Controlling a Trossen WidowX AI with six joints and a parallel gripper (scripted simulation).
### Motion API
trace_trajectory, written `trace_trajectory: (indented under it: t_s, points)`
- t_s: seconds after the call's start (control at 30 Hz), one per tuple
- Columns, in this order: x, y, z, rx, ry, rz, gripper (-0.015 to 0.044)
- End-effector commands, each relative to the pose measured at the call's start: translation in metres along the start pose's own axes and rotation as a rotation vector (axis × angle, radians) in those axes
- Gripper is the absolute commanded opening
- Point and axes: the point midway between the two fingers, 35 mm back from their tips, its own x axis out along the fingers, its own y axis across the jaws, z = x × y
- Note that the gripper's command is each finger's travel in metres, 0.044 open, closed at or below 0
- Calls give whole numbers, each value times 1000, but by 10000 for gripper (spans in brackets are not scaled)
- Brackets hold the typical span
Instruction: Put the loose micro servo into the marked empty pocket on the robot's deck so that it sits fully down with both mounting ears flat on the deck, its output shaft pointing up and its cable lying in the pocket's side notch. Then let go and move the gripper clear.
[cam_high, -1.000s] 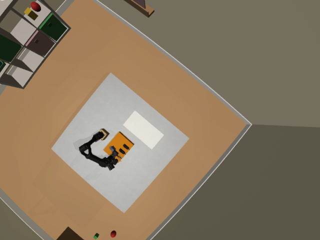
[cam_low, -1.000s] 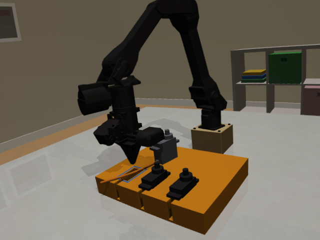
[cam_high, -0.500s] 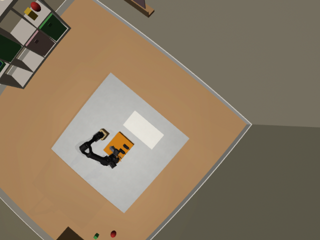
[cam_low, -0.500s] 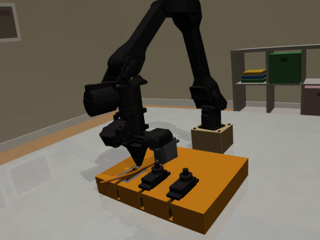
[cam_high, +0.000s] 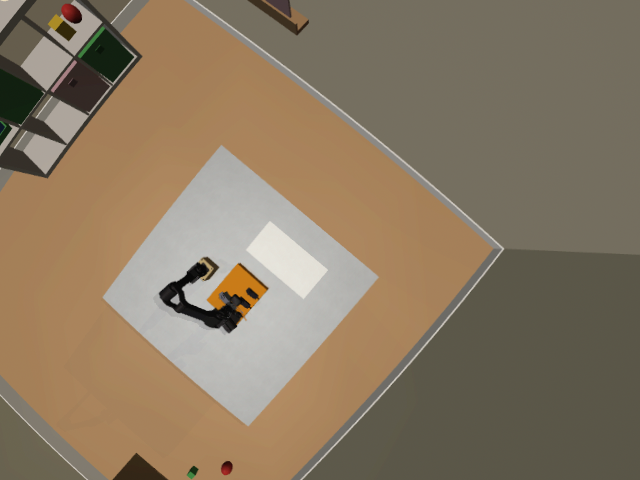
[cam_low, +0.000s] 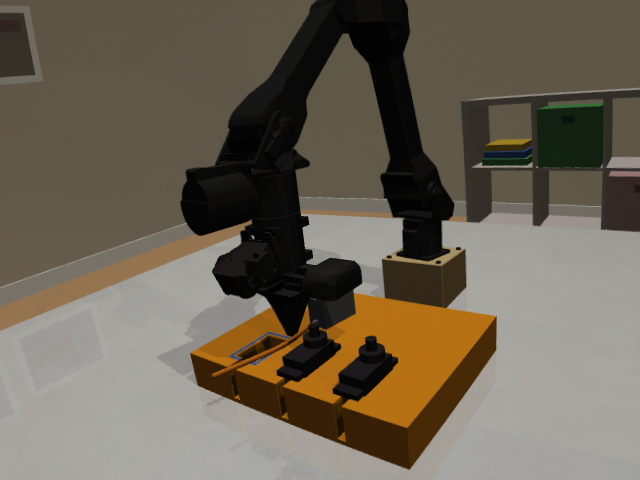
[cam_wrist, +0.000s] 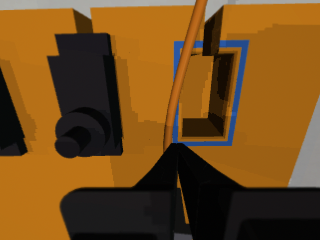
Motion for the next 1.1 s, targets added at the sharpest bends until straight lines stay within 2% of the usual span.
trace_trajectory:
  t_s: [0.0,0.77,0.97,1.07]
  points:
    - [1,9,-2,4,3,9,0]
    - [0,28,-2,-5,-2,3,0]
    - [-38,30,-4,3,3,10,0]
    - [-41,30,-4,4,3,10,0]
